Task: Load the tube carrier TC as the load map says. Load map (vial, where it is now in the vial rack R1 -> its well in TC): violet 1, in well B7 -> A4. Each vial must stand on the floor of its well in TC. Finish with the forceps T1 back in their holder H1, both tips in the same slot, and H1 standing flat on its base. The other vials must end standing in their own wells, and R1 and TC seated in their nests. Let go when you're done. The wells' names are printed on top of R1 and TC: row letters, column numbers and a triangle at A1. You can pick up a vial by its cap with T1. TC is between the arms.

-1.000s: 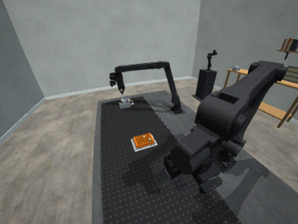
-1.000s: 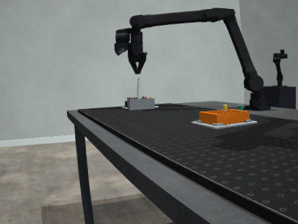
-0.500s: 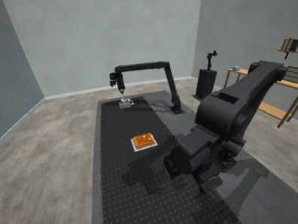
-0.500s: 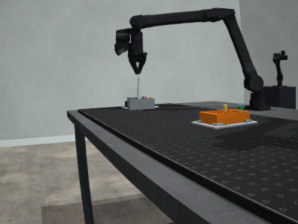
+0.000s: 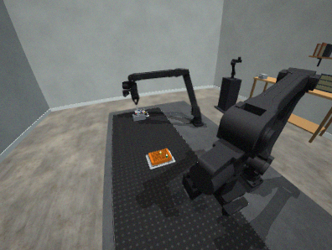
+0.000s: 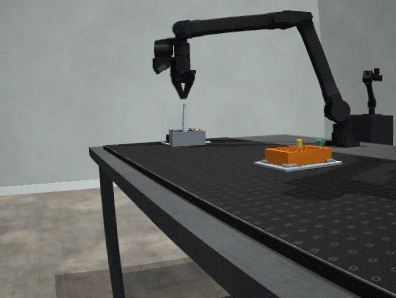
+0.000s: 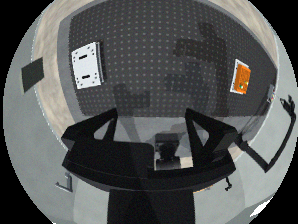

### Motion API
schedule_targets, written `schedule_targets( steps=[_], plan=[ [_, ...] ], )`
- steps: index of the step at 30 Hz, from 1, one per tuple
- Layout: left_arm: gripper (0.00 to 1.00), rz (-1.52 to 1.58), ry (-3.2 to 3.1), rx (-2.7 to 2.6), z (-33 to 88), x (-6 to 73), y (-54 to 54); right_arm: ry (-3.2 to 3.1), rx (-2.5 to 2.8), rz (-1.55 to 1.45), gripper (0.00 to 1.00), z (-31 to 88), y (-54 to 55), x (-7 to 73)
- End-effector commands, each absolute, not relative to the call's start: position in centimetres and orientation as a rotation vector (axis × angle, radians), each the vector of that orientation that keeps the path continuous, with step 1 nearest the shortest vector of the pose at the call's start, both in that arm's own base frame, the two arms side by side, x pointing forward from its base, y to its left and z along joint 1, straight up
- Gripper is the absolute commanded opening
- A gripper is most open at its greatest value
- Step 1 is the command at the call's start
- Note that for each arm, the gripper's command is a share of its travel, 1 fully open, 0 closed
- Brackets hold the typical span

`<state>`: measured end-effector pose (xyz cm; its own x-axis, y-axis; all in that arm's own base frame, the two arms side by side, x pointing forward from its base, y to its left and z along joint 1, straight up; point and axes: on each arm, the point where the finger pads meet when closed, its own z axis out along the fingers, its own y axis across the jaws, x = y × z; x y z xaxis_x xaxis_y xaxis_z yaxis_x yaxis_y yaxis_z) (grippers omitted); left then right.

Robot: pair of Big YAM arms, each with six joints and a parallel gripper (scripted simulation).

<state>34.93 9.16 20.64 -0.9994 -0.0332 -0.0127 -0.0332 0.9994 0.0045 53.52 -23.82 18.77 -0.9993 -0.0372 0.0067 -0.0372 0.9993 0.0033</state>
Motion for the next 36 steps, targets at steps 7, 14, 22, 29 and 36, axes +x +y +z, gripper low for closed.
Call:
schedule_targets(
  steps=[7,14,22,29,36],
  plan=[
    [1.0,-0.008,3.155,-0.022,19.8,34.9,8.7,-3.181,0.059,0.03,0.24,20.7,-24.4,53.3],
    [1.0,-0.008,3.155,-0.022,19.8,34.9,8.7,-3.176,0.06,0.027,0.24,19.4,-24.5,53.4],
    [1.0,-0.008,3.155,-0.022,19.8,34.9,8.7,-3.14,0.058,-0.001,0.24,15.8,-24.6,53.6],
    [1.0,-0.008,3.155,-0.022,19.8,34.9,8.7,-3.151,0.059,0.008,0.24,15.7,-24.6,53.6],
    [1.0,-0.008,3.155,-0.022,19.8,34.9,8.7,-3.14,0.059,-0.001,0.24,13.8,-24.6,53.6]
  ],
)
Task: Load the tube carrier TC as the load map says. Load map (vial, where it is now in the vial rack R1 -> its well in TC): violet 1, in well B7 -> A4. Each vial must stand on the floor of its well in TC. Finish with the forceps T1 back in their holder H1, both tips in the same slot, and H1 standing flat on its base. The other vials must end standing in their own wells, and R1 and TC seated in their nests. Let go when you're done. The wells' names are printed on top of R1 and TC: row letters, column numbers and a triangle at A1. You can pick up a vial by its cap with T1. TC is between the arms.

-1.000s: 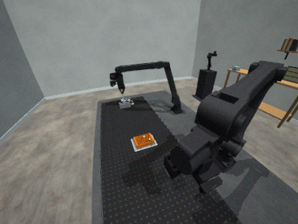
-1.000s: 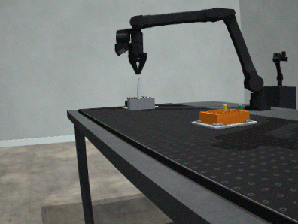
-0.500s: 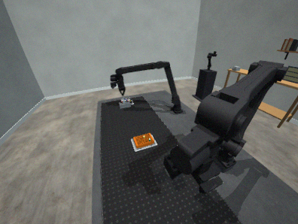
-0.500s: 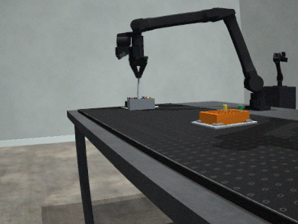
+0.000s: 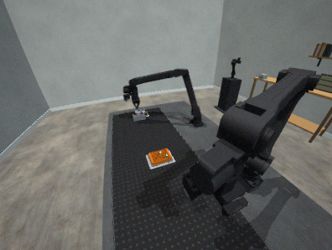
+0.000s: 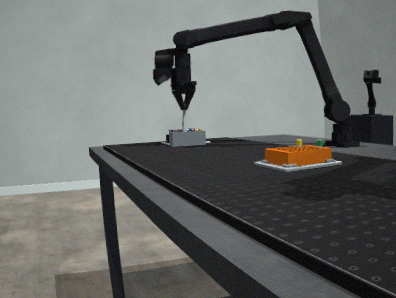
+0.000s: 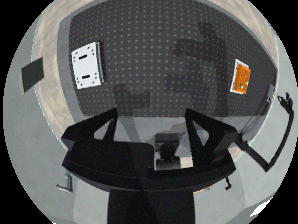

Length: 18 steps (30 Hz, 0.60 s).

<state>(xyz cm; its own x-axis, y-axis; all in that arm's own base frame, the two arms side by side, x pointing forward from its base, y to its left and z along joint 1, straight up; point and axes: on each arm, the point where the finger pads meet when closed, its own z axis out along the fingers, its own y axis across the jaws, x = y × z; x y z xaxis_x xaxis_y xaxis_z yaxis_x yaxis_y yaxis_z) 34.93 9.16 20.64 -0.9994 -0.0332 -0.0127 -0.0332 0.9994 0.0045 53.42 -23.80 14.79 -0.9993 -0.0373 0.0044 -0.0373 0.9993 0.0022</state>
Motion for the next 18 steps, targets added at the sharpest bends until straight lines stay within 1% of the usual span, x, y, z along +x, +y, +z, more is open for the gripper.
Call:
schedule_targets(
  steps=[1,7,18],
  plan=[
    [1.0,-0.008,3.155,-0.022,19.8,34.9,8.7,-3.146,0.059,0.004,0.24,14.0,-24.6,53.6],
    [1.0,-0.008,3.155,-0.022,19.8,34.9,8.7,-3.166,0.059,0.019,0.24,14.6,-24.6,53.6],
    [1.0,-0.008,3.155,-0.022,19.8,34.9,8.7,-3.142,0.058,0.001,0.24,11.3,-24.6,53.7]
  ],
)
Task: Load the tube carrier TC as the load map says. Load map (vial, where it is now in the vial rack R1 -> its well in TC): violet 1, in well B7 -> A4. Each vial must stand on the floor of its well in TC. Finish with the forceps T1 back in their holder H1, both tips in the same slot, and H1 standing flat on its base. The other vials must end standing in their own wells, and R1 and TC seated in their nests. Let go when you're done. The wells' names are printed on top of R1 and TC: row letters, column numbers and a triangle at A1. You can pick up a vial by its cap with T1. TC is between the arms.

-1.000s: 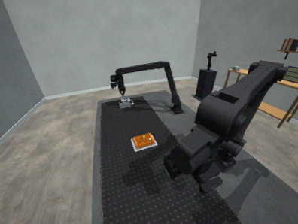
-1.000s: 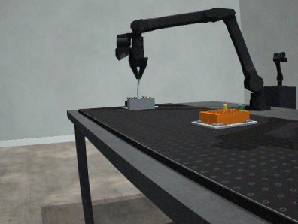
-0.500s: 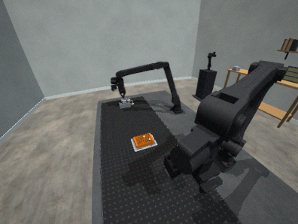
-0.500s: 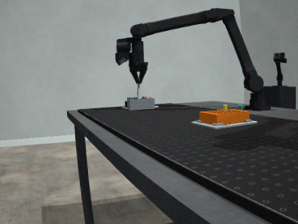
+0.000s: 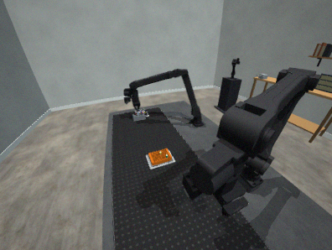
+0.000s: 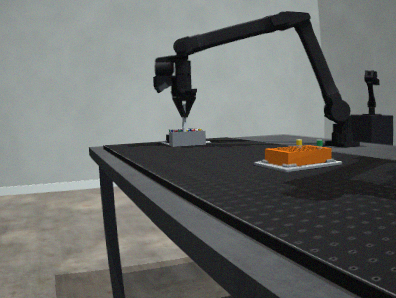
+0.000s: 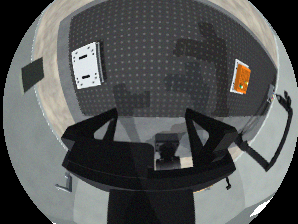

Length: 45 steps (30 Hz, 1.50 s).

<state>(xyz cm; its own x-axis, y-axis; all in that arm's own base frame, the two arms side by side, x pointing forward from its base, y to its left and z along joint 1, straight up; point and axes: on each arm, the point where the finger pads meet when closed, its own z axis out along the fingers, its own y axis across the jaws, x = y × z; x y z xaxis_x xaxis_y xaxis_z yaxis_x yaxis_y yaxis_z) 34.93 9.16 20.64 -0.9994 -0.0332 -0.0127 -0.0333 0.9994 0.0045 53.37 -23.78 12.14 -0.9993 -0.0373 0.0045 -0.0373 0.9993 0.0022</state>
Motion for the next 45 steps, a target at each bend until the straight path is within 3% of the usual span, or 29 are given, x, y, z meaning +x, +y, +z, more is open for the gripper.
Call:
schedule_targets(
  steps=[1,45],
  plan=[
    [1.0,-0.008,3.155,-0.022,19.8,34.9,8.7,-3.15,0.058,0.007,0.24,11.4,-24.7,54.0],
    [1.0,-0.008,3.155,-0.022,19.8,34.9,8.7,-3.176,0.059,0.026,0.24,12.8,-24.6,53.6]
  ],
)
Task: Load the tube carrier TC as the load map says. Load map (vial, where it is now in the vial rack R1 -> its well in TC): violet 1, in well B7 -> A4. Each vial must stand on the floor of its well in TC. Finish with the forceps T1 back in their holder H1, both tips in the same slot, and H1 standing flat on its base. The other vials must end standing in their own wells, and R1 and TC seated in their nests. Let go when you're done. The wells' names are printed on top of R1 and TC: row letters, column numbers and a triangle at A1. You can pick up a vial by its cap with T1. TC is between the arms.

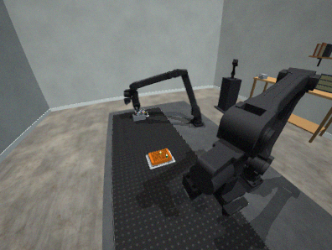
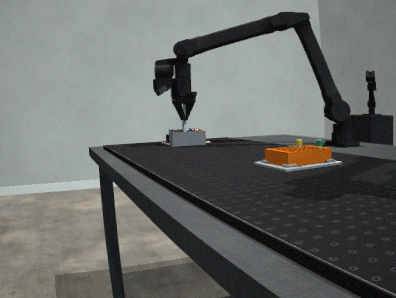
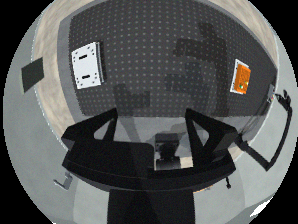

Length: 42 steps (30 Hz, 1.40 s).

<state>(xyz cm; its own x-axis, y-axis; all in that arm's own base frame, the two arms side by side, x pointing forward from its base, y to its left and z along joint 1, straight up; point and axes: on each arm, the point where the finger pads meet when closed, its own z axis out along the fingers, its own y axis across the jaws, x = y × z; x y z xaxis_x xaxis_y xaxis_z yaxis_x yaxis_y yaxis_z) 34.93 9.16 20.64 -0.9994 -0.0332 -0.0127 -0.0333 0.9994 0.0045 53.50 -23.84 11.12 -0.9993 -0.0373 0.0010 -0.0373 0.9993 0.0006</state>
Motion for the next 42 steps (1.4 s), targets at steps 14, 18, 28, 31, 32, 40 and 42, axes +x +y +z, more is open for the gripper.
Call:
schedule_targets(
  steps=[14,18,28,31,32,40,42],
  plan=[
    [1.0,-0.008,3.155,-0.022,19.8,34.86,8.72,-3.176,0.059,0.026,0.19,12.72,-24.37,54.37],
    [1.0,-0.008,3.155,-0.022,19.8,34.86,8.72,-3.176,0.059,0.026,0.15,12.72,-24.37,54.37],
    [1.0,-0.008,3.155,-0.022,19.8,34.86,8.72,-3.176,0.059,0.026,0.07,12.72,-24.37,54.37],
    [1.0,-0.008,3.155,-0.022,19.8,34.86,8.72,-3.176,0.059,0.026,0.07,12.72,-24.37,54.37],
    [1.0,-0.008,3.155,-0.022,19.8,34.86,8.72,-3.176,0.059,0.026,0.07,12.72,-24.37,54.37],
    [1.0,-0.008,3.155,-0.022,19.8,34.86,8.72,-3.176,0.059,0.026,0.07,12.72,-24.37,54.37],
    [1.0,-0.008,3.155,-0.022,19.8,34.86,8.72,-3.176,0.059,0.026,0.07,12.72,-24.37,54.37]
  ],
)
